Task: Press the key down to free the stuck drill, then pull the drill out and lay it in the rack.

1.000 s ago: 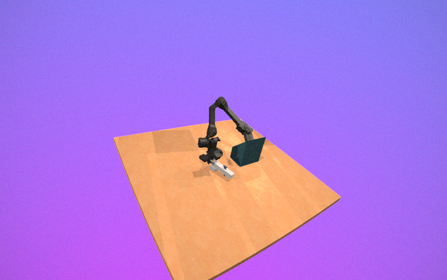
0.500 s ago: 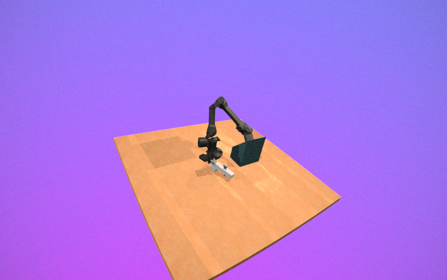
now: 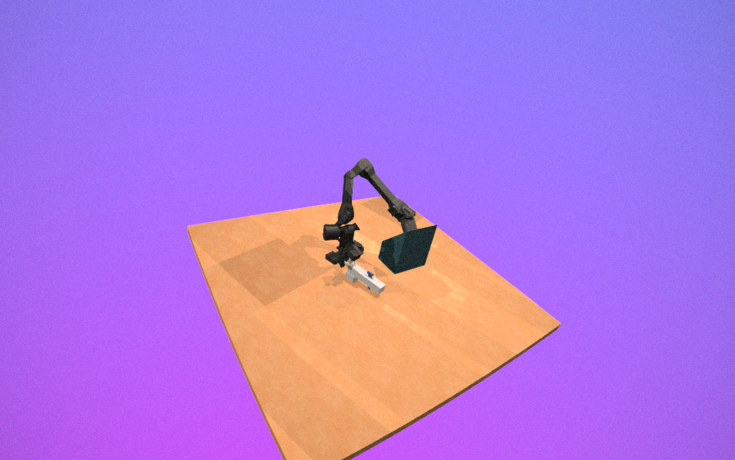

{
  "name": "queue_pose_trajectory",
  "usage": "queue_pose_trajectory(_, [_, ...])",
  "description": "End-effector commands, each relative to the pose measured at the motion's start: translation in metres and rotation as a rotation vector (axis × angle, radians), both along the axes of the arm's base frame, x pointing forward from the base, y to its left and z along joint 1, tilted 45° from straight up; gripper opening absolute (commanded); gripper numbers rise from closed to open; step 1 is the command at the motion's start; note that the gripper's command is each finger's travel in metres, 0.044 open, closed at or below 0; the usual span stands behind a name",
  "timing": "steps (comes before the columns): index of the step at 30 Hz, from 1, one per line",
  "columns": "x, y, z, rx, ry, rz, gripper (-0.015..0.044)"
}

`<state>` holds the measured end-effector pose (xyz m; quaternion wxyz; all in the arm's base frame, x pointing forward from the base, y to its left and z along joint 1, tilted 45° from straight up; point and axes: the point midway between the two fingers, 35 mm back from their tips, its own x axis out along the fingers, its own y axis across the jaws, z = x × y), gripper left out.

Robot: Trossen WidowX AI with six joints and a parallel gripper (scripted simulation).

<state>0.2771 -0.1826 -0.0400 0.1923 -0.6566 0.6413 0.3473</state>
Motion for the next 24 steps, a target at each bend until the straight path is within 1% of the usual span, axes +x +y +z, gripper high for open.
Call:
queue_pose_trajectory(1, [0.005,-0.005,0.007,-0.002,-0.008,0.002,0.0])
queue_pose_trajectory(17, [0.011,-0.02,0.025,-0.003,-0.009,0.002,0.0])
queue_pose_trajectory(18, [0.006,-0.015,0.018,-0.005,0.001,-0.001,0.0026])
queue_pose_trajectory(24, [0.006,-0.015,0.018,-0.005,0.001,-0.001,0.0184])
